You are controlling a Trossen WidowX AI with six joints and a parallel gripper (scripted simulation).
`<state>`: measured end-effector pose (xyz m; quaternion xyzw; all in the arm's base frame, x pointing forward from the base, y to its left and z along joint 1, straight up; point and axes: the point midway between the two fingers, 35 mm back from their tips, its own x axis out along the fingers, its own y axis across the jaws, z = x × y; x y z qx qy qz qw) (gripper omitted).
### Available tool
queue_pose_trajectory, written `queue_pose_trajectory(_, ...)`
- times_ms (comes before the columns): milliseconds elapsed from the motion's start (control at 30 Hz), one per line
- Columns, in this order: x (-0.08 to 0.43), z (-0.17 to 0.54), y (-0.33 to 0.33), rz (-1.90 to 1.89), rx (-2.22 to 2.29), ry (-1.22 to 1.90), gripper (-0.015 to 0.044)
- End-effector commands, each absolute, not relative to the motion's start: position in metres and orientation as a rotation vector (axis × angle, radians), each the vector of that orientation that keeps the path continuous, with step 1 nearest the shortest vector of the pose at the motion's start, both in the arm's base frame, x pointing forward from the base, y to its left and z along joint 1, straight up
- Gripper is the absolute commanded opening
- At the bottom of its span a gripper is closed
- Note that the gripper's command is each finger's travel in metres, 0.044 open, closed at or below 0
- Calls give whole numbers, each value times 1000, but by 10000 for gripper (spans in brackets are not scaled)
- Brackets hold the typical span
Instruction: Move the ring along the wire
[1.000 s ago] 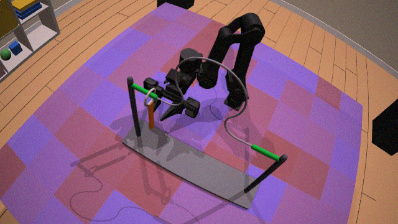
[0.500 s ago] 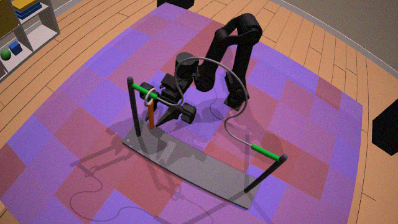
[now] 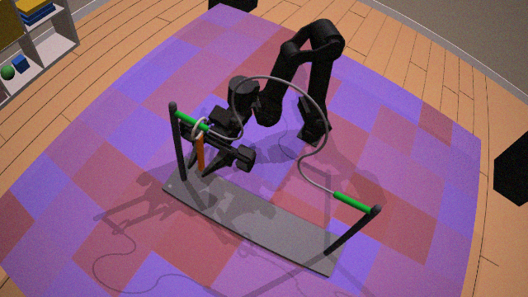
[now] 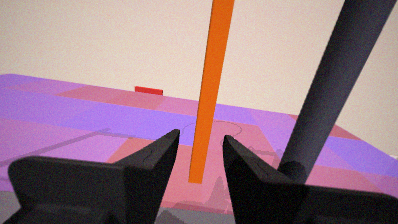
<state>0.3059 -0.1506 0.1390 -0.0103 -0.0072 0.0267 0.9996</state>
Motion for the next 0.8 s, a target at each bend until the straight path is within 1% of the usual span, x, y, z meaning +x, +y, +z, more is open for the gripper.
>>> queue_pose_trajectory(0,312,139,-150,51,-14,-14,160)
queue_pose_trajectory(600,315,139,-149,51,-14,-14,160)
queue_pose_trajectory(767,314,139,-149,54,-21,-16,29)
